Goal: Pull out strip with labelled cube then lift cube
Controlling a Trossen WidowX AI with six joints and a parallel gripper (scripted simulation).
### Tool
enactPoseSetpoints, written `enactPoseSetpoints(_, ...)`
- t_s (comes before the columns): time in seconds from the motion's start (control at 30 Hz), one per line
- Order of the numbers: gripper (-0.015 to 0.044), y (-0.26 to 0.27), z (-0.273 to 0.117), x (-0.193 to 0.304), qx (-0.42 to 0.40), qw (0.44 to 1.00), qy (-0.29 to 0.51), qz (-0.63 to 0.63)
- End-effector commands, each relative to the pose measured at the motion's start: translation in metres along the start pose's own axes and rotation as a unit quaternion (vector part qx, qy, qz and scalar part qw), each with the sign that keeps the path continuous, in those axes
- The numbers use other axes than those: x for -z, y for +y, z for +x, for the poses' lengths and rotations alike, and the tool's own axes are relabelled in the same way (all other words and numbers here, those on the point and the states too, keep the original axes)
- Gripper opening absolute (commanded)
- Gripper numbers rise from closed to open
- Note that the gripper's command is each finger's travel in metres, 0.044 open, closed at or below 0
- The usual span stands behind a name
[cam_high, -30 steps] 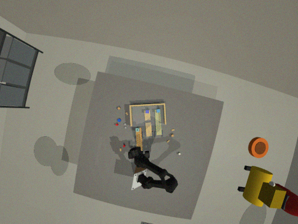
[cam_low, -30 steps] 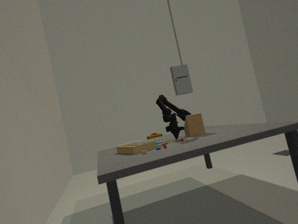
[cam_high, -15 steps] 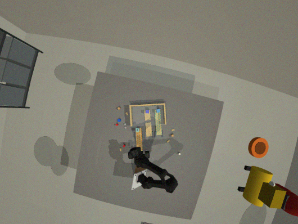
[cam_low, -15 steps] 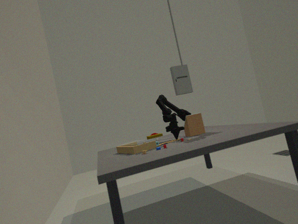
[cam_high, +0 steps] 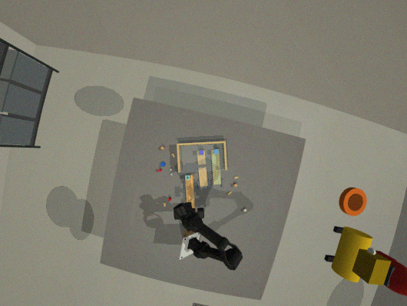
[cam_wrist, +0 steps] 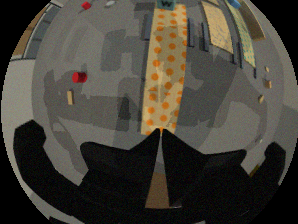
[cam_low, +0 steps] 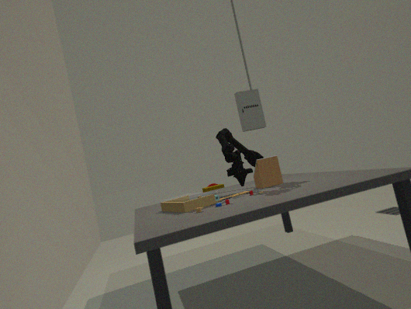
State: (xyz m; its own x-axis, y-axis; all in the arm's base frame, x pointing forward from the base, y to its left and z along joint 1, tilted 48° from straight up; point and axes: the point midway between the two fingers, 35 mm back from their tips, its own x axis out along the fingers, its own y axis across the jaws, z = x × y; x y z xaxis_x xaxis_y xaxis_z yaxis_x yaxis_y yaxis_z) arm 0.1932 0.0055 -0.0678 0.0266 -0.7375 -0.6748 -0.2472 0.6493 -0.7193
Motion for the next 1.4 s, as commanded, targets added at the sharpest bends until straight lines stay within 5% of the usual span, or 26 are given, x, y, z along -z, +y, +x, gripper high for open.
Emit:
enactPoseSetpoints(0.0, 0.0079, 0.000, -0.002, -0.012, -0.002, 1.000, 0.003, 0.025)
enactPoseSetpoints(0.47, 0.0440, 0.001, -0.011, -0.072, -0.002, 0.999, 0.002, 0.041)
enactPoseSetpoints(1.37, 0.0440, 0.003, -0.027, -0.190, -0.002, 0.999, -0.001, 0.044)
